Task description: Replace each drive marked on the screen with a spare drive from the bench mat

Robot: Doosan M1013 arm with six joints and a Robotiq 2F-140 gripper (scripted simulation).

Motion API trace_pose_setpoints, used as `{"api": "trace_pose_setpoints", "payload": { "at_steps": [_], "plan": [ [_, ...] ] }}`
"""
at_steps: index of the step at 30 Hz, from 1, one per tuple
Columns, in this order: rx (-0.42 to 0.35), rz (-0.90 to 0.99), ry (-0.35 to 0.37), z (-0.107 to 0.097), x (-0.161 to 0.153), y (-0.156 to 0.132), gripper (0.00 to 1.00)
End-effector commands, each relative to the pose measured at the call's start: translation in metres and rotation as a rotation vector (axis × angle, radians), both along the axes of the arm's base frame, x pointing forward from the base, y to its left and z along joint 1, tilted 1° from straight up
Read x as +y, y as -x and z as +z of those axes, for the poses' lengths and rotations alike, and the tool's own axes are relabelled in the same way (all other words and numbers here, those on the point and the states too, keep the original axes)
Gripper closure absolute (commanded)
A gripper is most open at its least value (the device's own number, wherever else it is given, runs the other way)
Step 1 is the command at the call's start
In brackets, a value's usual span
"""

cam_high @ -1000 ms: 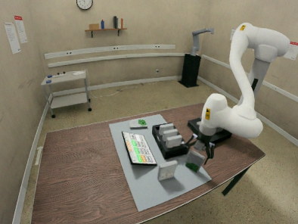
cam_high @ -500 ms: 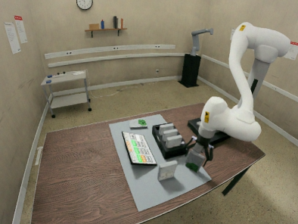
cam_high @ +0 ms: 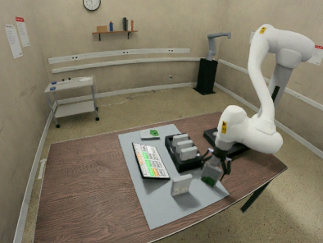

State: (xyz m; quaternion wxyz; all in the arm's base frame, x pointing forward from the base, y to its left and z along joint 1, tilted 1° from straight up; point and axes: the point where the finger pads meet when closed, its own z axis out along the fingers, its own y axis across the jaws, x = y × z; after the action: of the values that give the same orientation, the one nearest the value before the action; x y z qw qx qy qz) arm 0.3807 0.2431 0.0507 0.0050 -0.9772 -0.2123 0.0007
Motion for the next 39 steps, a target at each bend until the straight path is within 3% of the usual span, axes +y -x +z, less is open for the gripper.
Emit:
{"api": "trace_pose_setpoints", "payload": {
  "at_steps": [1, 2, 3, 39],
  "plan": [
    [-0.001, 0.000, -0.001, 0.0004, 0.0003, -0.0003, 0.11],
    [-0.001, 0.000, -0.001, 0.0004, 0.0003, -0.0003, 0.11],
    [-0.001, 0.000, -0.001, 0.0004, 0.0003, -0.0003, 0.27],
    [-0.001, 0.000, -0.001, 0.0031, 0.0002, -0.0003, 0.30]
  ]
}}
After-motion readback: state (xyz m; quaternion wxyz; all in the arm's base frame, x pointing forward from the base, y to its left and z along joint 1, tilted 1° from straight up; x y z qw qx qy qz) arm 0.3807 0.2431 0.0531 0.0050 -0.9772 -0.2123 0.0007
